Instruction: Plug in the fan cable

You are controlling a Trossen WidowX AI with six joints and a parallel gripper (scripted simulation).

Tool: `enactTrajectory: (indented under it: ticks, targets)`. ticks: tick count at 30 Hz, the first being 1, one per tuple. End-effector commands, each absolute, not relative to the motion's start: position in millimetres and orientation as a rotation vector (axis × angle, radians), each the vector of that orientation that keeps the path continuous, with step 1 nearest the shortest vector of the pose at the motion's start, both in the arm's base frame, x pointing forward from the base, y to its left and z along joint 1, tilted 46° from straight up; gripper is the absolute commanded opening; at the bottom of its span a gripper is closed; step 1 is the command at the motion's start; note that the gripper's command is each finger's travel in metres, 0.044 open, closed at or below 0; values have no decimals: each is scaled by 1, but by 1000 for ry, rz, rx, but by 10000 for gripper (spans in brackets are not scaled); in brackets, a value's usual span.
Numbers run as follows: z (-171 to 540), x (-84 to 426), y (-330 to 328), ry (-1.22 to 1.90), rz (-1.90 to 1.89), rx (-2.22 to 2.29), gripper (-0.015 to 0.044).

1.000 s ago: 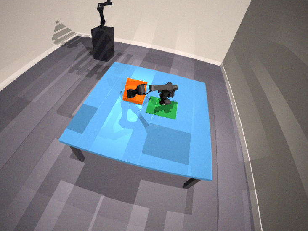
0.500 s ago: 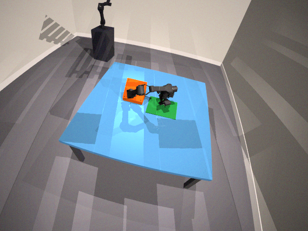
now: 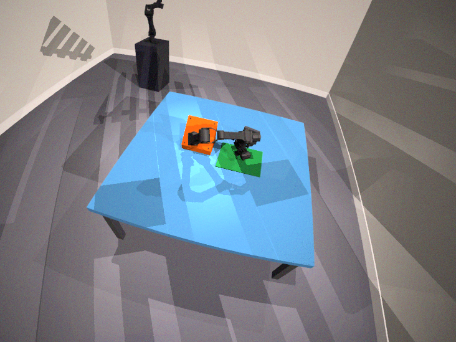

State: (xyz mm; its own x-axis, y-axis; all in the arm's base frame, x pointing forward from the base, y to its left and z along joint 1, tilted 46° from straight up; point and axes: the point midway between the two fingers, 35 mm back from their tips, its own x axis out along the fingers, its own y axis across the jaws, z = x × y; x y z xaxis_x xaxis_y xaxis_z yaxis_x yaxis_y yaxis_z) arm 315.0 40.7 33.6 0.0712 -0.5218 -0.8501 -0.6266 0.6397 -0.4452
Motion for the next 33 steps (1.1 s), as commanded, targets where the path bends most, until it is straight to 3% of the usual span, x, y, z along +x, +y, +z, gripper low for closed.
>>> enactTrajectory:
  ticks: [1,33]
  targets:
    - [30,314,39,1561,143,-940,0]
    - [9,316,30,1314,401,-724,0]
